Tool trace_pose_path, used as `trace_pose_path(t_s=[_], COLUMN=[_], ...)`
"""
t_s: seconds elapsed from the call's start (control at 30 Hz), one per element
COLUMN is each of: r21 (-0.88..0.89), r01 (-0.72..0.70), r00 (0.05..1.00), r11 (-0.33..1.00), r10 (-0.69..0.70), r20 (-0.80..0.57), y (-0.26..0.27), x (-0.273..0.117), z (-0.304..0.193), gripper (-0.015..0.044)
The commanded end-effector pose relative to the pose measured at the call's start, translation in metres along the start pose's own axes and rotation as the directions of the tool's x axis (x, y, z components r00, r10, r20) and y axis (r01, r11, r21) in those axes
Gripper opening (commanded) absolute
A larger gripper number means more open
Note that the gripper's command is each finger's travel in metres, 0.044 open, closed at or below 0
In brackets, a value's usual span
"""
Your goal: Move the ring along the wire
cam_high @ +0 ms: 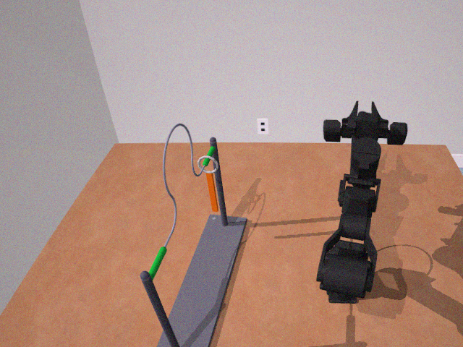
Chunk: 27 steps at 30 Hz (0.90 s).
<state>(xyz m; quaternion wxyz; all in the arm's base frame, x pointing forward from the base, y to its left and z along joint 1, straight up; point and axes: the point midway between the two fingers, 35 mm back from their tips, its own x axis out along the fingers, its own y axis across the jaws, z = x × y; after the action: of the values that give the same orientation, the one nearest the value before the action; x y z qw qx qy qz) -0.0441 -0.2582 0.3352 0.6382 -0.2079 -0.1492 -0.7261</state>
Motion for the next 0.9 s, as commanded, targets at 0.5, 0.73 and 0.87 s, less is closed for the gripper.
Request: trace_pose_path(t_s=[0.5, 0.73, 0.87], r21=[0.402, 0.494, 0.494], r01=[-0.883, -0.867, -0.867], r00=[0.191, -0.098, -0.098], r11=[0.244, -0.060, -0.060], r10=[0.967, 0.994, 0.994], r20=[-0.167, -0.051, -0.051], y=[0.219, 0.234, 0.234], x=[-0.176, -0.243, -0.243], z=[-0.123, -0.118, -0.118], gripper=[0.0160, 0.0160, 0.0160])
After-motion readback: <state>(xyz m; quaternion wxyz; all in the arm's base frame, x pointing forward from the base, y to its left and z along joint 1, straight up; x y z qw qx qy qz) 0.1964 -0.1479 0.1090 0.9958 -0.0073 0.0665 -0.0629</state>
